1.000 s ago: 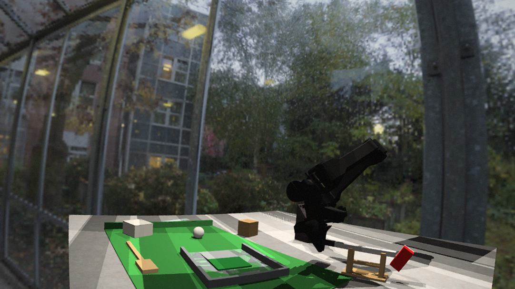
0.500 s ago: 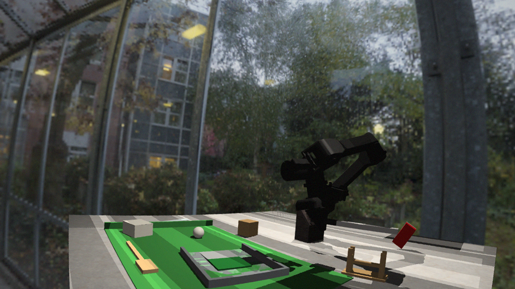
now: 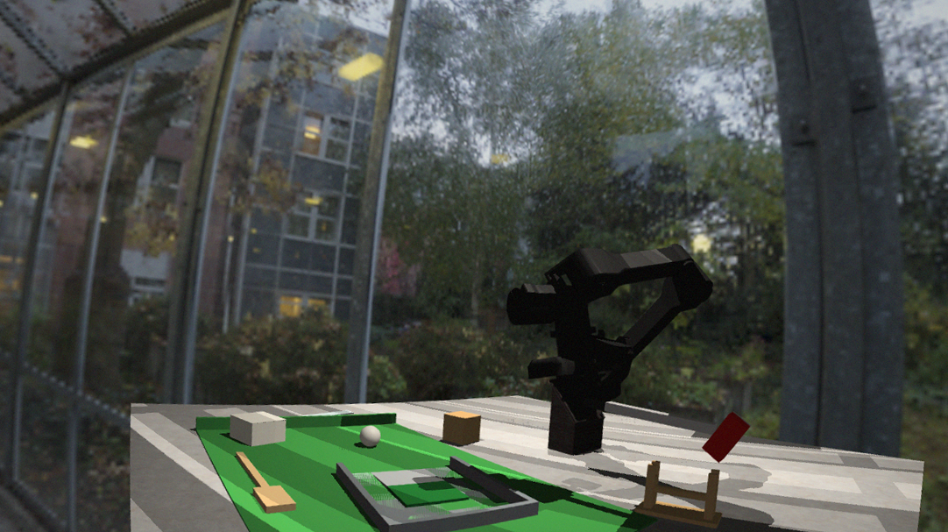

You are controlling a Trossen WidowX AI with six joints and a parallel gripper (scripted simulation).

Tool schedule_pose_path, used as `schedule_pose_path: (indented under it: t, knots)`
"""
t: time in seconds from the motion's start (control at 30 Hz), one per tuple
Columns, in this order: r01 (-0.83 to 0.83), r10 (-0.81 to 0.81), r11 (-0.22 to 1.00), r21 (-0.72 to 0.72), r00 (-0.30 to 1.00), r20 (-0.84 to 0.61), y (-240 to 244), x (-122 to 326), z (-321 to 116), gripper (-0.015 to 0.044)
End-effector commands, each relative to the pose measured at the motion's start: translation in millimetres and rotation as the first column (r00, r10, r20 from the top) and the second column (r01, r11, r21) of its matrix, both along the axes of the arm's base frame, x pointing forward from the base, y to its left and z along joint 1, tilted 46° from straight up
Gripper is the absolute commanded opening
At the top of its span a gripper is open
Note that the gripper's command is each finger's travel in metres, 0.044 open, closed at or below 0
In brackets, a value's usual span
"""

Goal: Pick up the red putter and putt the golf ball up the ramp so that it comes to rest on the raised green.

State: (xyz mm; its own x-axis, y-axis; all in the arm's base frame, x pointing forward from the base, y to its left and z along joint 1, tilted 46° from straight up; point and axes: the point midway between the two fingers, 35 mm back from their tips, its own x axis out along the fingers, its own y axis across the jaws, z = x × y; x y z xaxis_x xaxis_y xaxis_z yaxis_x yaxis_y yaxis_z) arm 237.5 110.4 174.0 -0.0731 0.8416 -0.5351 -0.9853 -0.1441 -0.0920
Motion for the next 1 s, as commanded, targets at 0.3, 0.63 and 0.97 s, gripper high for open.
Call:
schedule_pose_path:
  t: [0.3, 0.63, 0.97]
  knots:
    - [0.256, -0.29, 0.954, -0.156, 0.92, -0.265, -69.8, 38.4, -52.8, 0.0]
    - [0.399, -0.477, 0.878, -0.264, 0.78, -0.405, -125.9, 45.6, -93.3, 0.0]
    - [0.489, -0.625, 0.78, -0.39, 0.579, -0.524, -178.3, 44.5, -136.3, 0.0]
